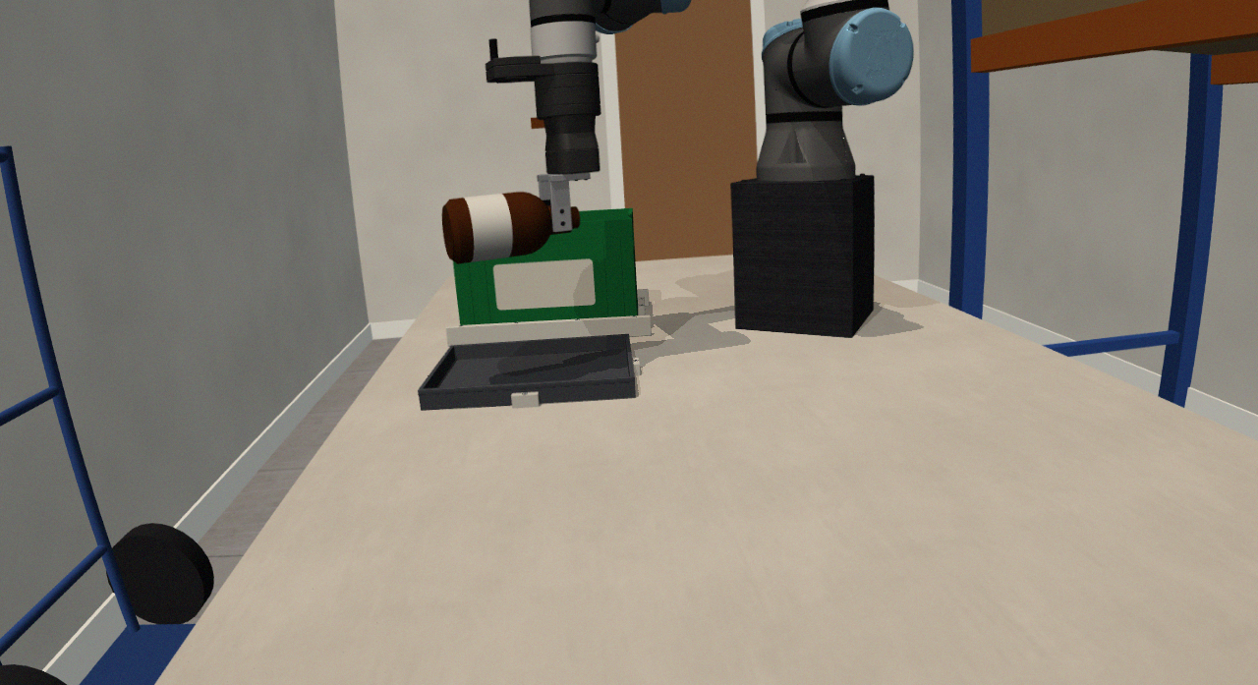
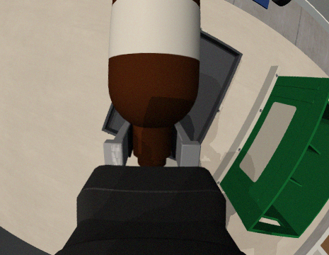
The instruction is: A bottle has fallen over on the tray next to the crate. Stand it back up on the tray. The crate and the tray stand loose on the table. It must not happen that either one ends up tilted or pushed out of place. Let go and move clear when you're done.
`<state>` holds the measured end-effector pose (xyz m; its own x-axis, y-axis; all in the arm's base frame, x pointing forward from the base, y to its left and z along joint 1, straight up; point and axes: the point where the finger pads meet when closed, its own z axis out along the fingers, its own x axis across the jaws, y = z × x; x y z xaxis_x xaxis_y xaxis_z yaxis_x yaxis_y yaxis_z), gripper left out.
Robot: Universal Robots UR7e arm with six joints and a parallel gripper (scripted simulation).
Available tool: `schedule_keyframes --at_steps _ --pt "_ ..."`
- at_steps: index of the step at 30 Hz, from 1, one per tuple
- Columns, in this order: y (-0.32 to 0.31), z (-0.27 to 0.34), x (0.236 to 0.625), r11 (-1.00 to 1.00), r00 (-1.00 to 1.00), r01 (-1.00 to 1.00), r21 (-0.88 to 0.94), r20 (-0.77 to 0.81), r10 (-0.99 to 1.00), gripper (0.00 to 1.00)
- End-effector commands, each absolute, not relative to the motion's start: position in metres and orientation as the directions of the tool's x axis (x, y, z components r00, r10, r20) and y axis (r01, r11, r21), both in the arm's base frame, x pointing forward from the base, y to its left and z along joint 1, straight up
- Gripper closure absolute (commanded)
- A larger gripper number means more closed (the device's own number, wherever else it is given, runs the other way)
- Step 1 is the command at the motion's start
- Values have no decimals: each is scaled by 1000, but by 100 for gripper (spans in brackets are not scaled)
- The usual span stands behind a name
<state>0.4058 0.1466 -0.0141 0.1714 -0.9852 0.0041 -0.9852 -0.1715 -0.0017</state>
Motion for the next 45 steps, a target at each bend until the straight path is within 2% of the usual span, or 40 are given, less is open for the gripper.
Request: schedule_keyframes --at_steps 1,29,45 --pt "147 -14 406 -172 172 -985 -3 4 -985 100" --pt "147 -14 406 -177 177 -984 -3 4 -984 100" --pt "147 -14 406 -344 344 -939 -2 5 -939 100"
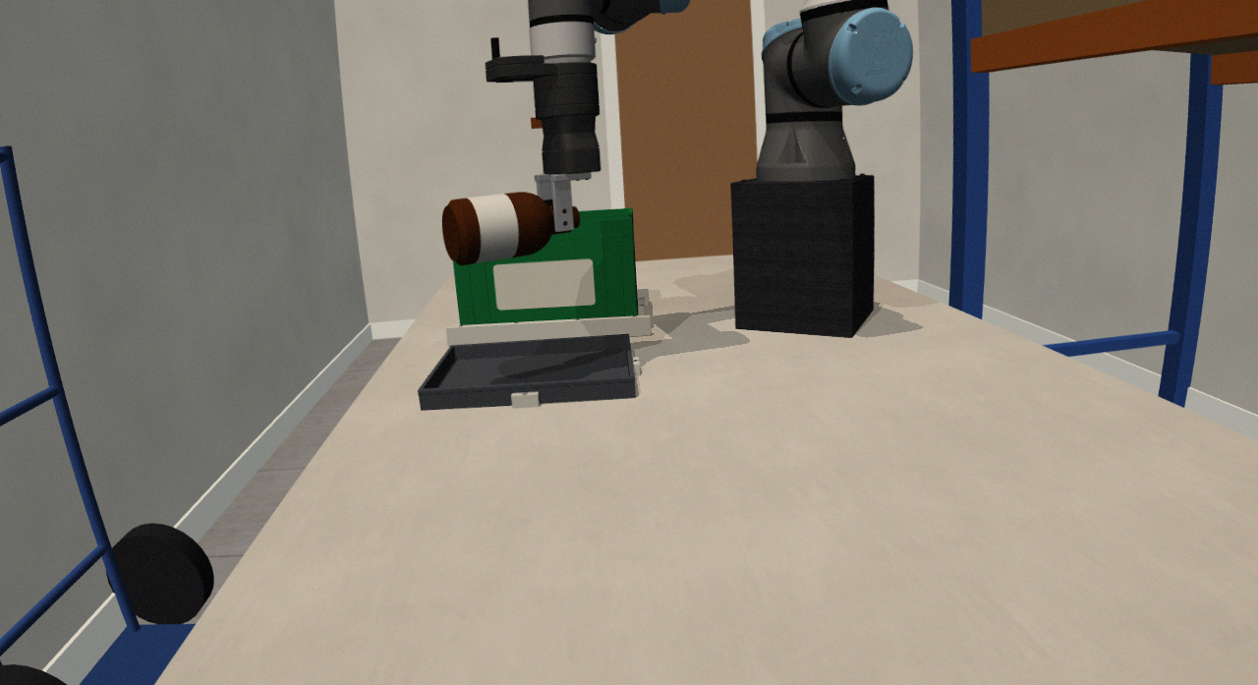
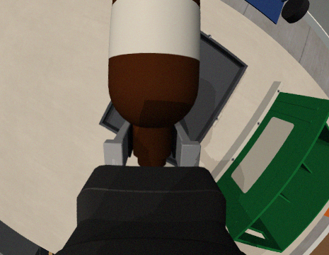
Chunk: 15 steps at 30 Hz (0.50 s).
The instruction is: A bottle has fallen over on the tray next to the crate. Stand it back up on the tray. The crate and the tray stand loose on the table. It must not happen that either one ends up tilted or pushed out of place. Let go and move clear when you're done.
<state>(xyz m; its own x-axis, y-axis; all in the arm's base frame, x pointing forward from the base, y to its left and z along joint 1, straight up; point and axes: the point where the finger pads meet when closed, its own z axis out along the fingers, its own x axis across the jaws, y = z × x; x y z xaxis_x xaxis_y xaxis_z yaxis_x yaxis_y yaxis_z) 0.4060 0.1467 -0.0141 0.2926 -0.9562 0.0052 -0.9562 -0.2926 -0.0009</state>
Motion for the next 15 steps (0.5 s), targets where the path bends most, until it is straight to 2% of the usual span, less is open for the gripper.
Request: schedule_keyframes --at_steps 1,15 --pt "147 -14 406 -358 358 -934 -2 5 -934 100" --pt "147 -14 406 -421 421 -907 -2 5 -907 100"
